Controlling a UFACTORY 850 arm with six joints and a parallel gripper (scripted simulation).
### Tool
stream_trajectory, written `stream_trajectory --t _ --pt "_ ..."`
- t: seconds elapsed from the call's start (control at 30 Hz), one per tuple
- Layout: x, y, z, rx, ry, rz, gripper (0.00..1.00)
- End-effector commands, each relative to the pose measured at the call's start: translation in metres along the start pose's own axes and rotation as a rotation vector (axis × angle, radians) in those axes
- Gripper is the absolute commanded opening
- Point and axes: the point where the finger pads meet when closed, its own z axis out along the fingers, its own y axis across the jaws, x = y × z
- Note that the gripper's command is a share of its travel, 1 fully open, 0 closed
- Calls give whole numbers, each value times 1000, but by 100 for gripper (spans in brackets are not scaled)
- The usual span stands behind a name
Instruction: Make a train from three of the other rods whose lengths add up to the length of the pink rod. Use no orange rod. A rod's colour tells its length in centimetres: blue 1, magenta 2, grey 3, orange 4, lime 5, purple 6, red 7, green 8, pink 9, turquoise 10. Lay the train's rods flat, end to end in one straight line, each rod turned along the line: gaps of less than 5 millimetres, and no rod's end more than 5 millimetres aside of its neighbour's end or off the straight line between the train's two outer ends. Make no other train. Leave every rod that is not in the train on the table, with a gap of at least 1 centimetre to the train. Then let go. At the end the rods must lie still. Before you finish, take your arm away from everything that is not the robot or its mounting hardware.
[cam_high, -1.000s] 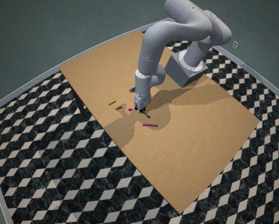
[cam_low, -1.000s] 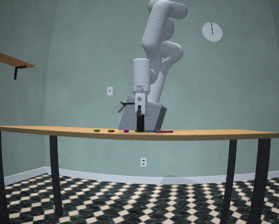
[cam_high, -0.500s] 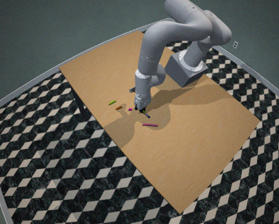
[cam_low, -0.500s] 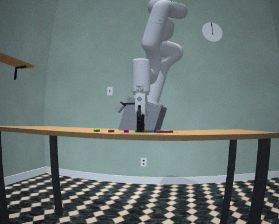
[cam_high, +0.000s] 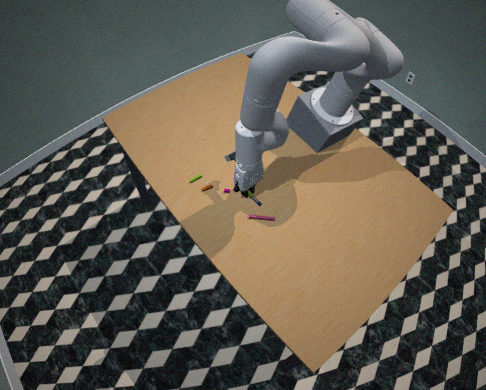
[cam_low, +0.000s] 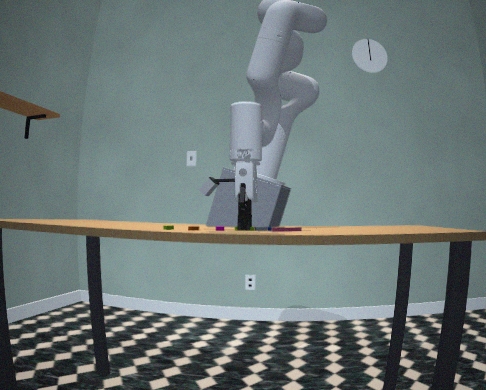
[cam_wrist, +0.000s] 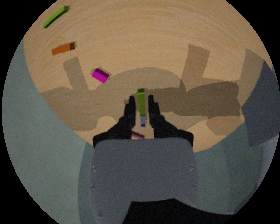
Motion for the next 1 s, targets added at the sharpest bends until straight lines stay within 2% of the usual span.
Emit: stream_trajectory --t 0.0,0.3,0.67,0.73,0.97 --pt "0 -1 0 1 0 0 24" --pt "0 -1 -7 1 0 0 24" --pt "0 -1 -61 1 0 0 24" --pt "0 -1 -61 1 0 0 24" --pt "0 -1 -86 1 0 0 24"
